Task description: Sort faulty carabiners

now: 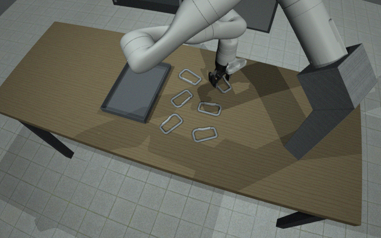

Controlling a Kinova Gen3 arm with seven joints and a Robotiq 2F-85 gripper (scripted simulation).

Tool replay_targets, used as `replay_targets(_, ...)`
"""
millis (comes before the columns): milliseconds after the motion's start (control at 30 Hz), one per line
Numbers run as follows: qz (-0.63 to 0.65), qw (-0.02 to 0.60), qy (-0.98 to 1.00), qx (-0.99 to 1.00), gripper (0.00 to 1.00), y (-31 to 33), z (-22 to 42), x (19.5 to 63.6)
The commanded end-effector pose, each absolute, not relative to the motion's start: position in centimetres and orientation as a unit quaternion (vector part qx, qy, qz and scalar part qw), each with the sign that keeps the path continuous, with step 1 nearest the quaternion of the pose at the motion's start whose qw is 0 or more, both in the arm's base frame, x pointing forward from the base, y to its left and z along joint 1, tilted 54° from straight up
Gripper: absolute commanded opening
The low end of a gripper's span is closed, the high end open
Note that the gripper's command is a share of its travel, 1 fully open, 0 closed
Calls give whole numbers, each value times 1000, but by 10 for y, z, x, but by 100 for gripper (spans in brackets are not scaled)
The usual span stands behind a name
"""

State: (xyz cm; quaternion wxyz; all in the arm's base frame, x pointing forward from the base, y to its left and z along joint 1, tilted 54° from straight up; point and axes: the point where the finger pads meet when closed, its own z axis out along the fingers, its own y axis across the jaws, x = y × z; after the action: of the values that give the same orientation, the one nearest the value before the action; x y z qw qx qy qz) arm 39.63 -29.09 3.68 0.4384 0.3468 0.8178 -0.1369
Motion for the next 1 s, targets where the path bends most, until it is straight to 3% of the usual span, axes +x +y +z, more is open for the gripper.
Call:
replay_targets(0,-136,439,818,346,71,-290,37,397)
replay_targets(967,-138,438,817,347,67,-291,37,396)
